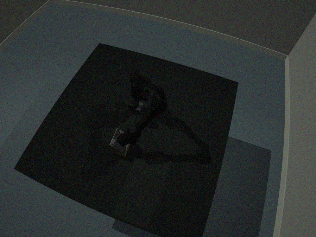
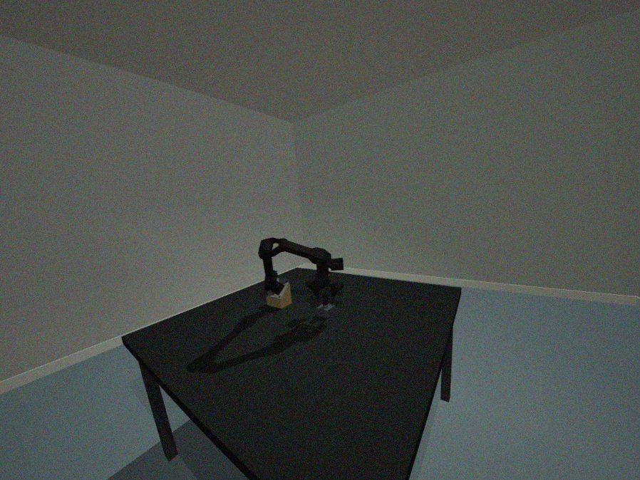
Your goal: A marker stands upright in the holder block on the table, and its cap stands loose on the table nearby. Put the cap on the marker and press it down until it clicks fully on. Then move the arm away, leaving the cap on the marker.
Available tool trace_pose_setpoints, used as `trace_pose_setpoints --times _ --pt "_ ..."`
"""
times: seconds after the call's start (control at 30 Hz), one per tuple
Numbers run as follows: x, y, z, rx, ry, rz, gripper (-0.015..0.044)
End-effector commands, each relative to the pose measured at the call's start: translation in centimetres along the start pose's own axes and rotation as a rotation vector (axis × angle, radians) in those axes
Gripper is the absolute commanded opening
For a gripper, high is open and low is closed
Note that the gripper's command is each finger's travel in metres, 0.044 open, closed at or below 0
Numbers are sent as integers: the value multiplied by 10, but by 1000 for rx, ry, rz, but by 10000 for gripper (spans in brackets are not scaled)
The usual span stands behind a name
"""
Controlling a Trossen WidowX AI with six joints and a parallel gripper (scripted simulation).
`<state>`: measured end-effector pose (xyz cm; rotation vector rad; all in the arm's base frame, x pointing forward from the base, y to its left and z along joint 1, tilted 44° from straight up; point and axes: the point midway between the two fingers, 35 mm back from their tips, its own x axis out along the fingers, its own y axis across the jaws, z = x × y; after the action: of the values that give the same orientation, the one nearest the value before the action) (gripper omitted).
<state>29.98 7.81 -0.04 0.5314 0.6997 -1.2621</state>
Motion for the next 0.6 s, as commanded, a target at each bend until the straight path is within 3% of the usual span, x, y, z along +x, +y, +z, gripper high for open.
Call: trace_pose_setpoints --times 0.0,0.17,0.33,0.4,0.57 --pt "-3 0 0 -1 1 1 440" --pt "-66 1 -2 -2 6 0 440" --pt "-75 0 -1 -1 3 -1 440" --pt "-75 0 -1 -66 3 -1 387" --pt "-72 0 -1 -542 2 0 256"
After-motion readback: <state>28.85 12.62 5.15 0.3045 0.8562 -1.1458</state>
